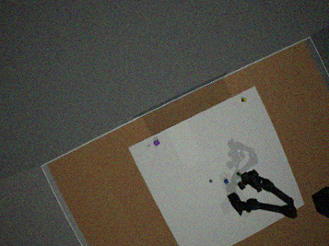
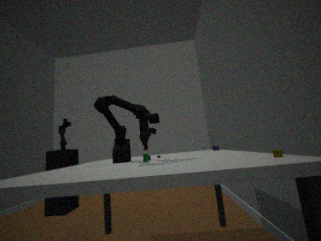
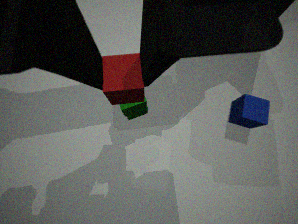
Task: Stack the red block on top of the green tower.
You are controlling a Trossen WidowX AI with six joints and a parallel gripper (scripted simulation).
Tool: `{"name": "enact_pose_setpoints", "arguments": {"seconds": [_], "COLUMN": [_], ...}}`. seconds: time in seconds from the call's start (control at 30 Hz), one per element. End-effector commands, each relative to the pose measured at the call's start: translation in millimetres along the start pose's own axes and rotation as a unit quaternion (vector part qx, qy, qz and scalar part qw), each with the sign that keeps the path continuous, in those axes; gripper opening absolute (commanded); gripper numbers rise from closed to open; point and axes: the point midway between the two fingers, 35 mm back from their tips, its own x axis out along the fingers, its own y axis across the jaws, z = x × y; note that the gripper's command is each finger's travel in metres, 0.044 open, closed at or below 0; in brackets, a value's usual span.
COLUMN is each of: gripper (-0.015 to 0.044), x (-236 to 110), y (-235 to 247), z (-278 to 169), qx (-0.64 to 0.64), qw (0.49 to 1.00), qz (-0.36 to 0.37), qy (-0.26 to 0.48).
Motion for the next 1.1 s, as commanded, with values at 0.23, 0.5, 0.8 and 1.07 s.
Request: {"name": "enact_pose_setpoints", "arguments": {"seconds": [0.23,0.5,0.8,1.07], "gripper": [0.0,0.0,0.0,0.0], "x": [23.1,23.3,23.6,24.0], "y": [-0.7,-0.7,-0.7,-0.7], "z": [-3.0,-3.0,-3.0,-3.0], "qx": [-0.002,-0.002,-0.002,-0.002], "qw": [1.0,1.0,1.0,1.0], "qz": [-0.003,-0.003,-0.003,-0.003], "qy": [0.003,0.003,0.003,0.003]}}
